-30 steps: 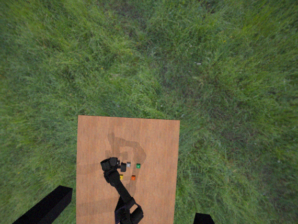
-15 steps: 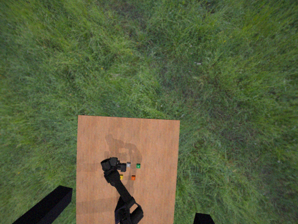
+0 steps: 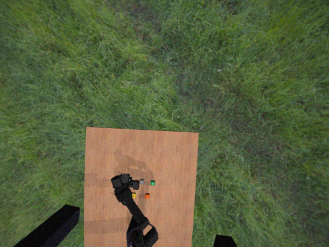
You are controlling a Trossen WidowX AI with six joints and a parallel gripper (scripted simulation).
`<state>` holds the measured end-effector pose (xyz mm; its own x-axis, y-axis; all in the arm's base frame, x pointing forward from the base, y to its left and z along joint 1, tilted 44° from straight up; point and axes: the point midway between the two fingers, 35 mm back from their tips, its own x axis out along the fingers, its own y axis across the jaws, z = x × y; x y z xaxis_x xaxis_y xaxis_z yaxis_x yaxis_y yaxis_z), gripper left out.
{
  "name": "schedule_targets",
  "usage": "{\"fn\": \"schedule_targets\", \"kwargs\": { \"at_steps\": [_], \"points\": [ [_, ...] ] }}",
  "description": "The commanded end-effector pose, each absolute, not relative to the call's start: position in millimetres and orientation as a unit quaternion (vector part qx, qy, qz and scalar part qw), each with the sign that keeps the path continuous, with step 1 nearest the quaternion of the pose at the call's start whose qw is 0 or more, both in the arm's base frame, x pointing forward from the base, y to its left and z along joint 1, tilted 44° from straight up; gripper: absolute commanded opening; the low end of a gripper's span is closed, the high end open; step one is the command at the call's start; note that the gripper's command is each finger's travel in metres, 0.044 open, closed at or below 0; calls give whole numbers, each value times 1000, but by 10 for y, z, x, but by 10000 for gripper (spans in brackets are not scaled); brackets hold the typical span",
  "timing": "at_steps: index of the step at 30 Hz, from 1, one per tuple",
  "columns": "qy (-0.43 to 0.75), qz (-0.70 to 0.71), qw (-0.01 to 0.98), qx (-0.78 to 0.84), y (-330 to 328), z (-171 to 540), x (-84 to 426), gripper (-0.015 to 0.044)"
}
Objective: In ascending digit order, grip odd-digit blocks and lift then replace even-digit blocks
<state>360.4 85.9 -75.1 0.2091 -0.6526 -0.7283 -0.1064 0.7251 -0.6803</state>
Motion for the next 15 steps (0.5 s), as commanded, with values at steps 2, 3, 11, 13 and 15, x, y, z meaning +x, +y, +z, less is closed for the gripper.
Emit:
{"fn": "schedule_targets", "kwargs": {
  "at_steps": [2, 3, 11, 13, 15],
  "points": [
    [598, -194, 709, -318, 904, -690, 3585, 120],
    [598, -194, 709, -318, 917, -676, 3581, 120],
    [598, -194, 709, -318, 936, -655, 3575, 120],
    [598, -194, 709, -318, 936, -655, 3575, 120],
    [598, -194, 709, -318, 936, -655, 3575, 120]
  ]
}}
